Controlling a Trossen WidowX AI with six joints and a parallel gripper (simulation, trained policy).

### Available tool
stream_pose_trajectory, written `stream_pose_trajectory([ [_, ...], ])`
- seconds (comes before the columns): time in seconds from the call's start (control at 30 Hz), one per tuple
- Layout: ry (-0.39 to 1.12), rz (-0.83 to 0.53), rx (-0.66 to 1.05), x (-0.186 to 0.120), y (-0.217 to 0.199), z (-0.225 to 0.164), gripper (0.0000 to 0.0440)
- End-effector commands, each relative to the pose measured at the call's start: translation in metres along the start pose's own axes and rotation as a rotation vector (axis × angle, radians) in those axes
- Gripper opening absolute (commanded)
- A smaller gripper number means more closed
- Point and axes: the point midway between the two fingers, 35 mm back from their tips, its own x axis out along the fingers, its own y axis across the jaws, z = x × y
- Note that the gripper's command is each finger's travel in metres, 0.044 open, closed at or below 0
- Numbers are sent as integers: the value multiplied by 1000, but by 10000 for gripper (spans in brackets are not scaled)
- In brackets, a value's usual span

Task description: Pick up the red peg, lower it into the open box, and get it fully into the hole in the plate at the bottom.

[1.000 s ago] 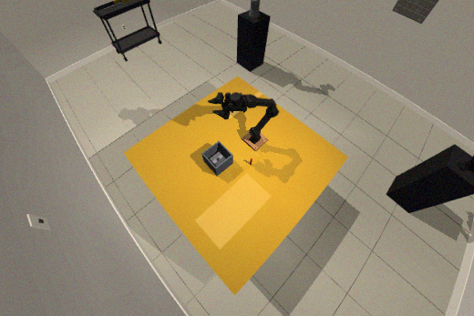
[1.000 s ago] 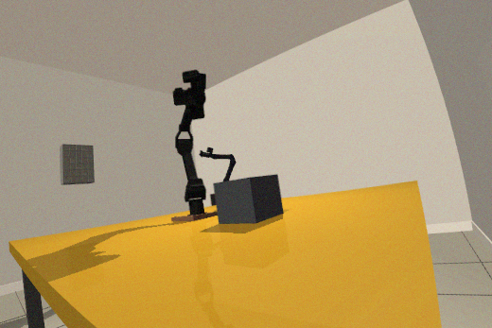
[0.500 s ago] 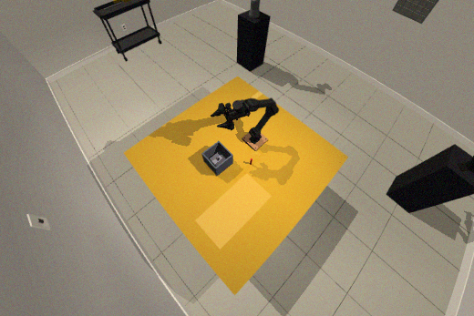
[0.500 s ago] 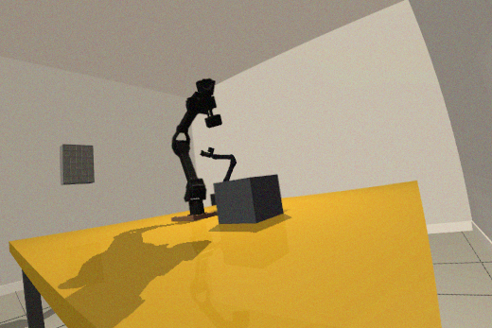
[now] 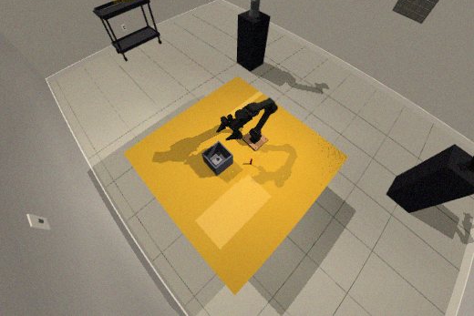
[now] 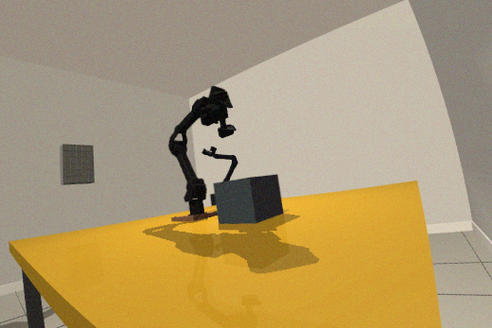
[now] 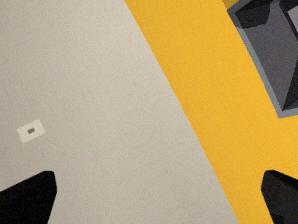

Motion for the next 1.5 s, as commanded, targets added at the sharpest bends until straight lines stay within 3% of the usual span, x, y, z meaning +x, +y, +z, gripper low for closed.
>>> stream_pose_trajectory([
  [0.0, 50, -86, -9, 3, -24, -12, 440],
  [0.7, 219, -577, -240, -3, -159, -55, 440],
  [1.47, 193, -1018, -599, -20, -273, -33, 440],
])
